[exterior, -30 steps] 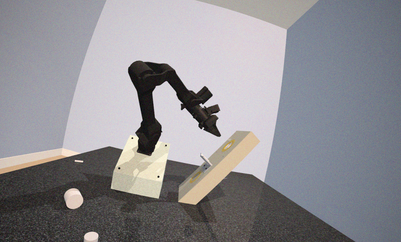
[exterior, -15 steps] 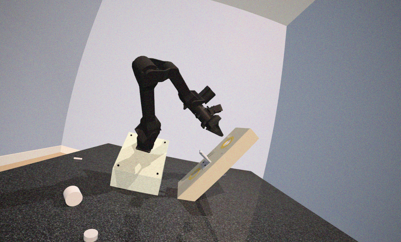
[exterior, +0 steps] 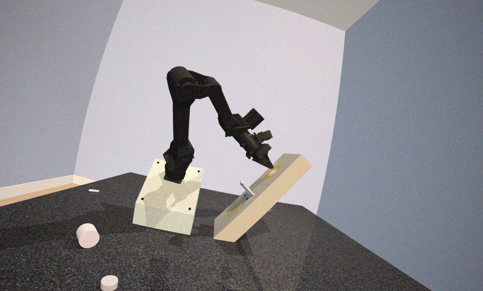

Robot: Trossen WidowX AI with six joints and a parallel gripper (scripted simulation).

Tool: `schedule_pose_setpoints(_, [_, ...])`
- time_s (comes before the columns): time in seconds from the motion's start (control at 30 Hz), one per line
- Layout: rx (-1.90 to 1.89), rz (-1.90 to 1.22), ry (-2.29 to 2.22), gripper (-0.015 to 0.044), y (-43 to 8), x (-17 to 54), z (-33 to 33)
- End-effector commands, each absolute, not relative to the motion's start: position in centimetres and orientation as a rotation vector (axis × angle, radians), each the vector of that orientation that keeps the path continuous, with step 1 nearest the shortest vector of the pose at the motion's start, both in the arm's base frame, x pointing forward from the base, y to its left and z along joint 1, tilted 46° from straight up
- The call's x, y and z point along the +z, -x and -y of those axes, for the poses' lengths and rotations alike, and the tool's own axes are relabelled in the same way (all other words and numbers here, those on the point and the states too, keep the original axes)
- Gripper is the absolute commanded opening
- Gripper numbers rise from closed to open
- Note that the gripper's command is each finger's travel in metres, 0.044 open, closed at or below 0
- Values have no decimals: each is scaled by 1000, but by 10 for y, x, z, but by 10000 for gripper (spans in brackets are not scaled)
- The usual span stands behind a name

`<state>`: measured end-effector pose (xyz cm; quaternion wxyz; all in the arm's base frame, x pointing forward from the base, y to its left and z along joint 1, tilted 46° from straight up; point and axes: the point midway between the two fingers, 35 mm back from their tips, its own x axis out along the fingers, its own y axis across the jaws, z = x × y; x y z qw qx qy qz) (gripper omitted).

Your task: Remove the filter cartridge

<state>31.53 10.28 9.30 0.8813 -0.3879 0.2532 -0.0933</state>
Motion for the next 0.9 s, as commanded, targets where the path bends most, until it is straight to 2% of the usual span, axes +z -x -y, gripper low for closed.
schedule_pose_setpoints(0.0, [-191,-532,817,99,-319,89,-99])
schedule_pose_setpoints(0.87, [-192,-529,818,99,-323,87,-97])
